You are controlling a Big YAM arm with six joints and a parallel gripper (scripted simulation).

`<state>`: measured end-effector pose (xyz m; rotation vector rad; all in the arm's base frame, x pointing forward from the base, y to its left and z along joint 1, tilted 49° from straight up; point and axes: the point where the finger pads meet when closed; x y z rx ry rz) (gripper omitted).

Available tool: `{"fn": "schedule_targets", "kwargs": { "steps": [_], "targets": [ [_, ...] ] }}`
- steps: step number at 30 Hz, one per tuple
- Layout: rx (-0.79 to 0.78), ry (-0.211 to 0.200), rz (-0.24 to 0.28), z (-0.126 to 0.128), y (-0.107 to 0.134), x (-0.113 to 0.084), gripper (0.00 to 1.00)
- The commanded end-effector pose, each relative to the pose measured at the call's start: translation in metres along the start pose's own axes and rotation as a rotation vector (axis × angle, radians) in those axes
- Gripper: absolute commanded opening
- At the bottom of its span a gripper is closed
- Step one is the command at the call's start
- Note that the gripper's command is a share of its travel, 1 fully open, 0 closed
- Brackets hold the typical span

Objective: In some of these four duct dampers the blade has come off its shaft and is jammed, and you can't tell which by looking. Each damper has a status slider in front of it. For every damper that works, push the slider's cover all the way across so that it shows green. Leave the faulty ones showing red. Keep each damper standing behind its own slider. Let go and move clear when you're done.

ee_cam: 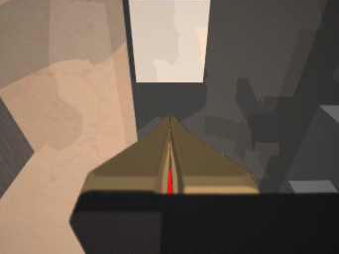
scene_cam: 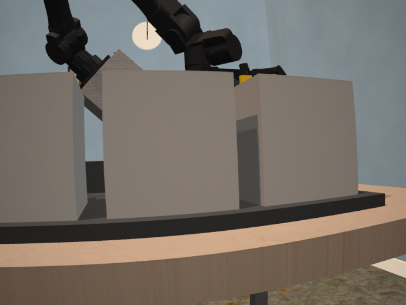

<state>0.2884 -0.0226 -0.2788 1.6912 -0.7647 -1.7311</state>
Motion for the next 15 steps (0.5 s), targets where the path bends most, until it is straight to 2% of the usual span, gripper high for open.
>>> {"fn": "schedule_targets", "kwargs": {
  "steps": [1, 15],
  "targets": [
    [0.005, -0.006, 0.000, -0.0035, -0.0004, -0.0002, 0.00],
    [0.004, -0.009, 0.001, -0.0026, 0.0000, 0.0012, 0.00]
  ]
}}
Point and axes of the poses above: the point where the finger pads meet when closed, its own x axis out along the fingers, its own z axis across the jaws, y = z × x, and after that the axes turned 8 degrees about -x, right-handed
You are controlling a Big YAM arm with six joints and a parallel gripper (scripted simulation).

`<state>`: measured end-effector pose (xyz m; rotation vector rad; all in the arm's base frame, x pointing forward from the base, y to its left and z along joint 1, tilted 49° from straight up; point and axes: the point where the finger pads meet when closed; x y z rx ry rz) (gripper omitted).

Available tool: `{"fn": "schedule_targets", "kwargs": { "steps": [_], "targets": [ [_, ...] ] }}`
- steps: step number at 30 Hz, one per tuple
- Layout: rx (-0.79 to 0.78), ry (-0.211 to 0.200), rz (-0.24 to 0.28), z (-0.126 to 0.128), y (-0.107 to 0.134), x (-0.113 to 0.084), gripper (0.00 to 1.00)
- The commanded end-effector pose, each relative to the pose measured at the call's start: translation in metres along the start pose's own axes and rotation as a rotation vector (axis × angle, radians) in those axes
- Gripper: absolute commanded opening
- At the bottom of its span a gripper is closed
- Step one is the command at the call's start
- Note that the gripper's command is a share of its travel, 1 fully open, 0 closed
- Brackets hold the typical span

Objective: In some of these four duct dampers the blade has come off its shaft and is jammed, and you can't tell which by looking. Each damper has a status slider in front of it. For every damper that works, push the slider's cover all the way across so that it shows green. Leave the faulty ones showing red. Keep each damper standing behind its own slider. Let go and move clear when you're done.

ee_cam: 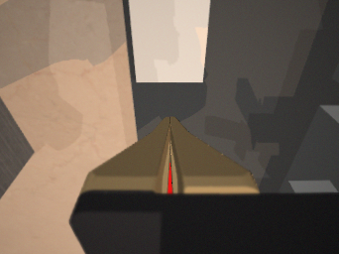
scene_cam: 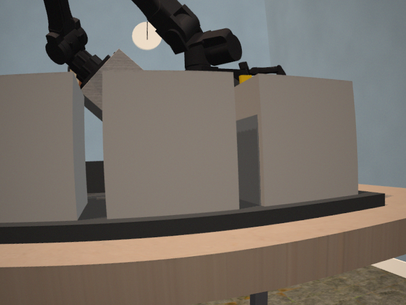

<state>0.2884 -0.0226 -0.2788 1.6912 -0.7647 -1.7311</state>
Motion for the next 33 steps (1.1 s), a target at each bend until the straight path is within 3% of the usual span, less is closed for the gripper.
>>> {"fn": "schedule_targets", "kwargs": {
  "steps": [1, 27, 28, 33],
  "targets": [
    [0.003, -0.011, 0.001, -0.002, 0.000, 0.002, 0.00],
    [0.006, -0.004, -0.002, -0.003, -0.002, 0.016, 0.00],
    [-0.011, 0.015, -0.002, -0.004, -0.007, 0.011, 0.00],
    [0.008, -0.005, -0.002, -0.004, -0.002, 0.020, 0.00]
  ]
}}
Point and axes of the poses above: the point where the finger pads meet when closed, its own x axis out along the fingers, its own z axis across the jaws, y = z × x, and after that the axes turned 8 degrees about -x, right-handed
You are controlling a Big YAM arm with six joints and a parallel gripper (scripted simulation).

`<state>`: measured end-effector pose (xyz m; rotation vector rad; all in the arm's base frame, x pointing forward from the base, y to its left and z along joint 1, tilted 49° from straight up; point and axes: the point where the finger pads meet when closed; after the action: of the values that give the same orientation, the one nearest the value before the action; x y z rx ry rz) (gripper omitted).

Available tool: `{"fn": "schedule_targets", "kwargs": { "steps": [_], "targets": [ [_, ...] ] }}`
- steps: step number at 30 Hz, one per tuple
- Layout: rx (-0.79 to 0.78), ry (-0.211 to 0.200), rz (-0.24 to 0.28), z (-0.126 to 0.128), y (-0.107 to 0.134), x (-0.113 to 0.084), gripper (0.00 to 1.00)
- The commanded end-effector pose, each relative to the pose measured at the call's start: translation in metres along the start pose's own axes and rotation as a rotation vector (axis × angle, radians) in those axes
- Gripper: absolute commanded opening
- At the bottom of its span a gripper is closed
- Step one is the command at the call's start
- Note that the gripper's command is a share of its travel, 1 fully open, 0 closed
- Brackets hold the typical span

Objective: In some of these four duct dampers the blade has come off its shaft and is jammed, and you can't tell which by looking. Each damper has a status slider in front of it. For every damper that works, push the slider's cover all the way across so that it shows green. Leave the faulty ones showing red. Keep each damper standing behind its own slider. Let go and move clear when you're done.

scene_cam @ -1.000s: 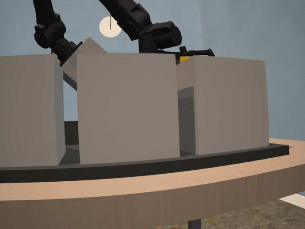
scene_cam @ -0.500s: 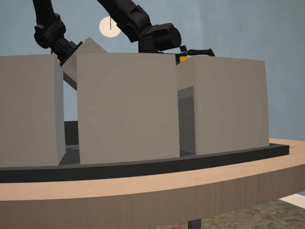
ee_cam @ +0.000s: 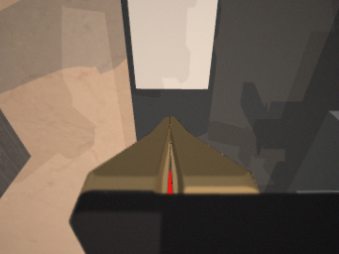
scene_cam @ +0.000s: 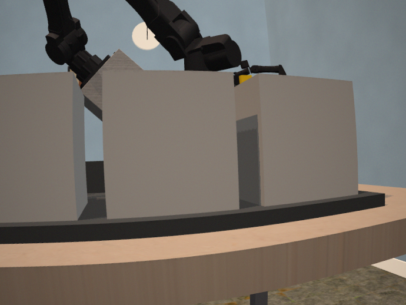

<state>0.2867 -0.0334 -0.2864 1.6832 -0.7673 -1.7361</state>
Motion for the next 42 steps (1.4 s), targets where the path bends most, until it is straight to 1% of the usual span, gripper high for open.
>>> {"fn": "schedule_targets", "kwargs": {
  "steps": [1, 5, 7, 11, 12, 18, 23, 42],
  "targets": [
    [0.010, 0.002, -0.005, -0.0054, -0.0033, 0.0079, 0.00],
    [0.001, 0.007, -0.004, -0.0041, -0.0046, 0.0084, 0.00],
    [0.008, 0.000, -0.004, -0.0040, -0.0028, 0.0115, 0.00],
    [0.008, 0.000, -0.004, -0.0042, -0.0029, 0.0124, 0.00],
    [-0.004, 0.019, -0.005, -0.0062, -0.0069, 0.0072, 0.00],
    [0.008, 0.001, -0.004, -0.0036, -0.0031, 0.0141, 0.00],
    [0.008, 0.008, -0.005, -0.0051, -0.0041, 0.0125, 0.00],
    [0.009, 0.007, -0.005, -0.0050, -0.0039, 0.0127, 0.00]
  ]
}}
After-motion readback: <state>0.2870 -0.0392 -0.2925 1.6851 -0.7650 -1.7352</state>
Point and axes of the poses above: the point where the finger pads meet when closed, its own x axis out along the fingers, its own z axis across the jaws, y = z × x, and after that the axes turned 8 degrees about -x, right-handed
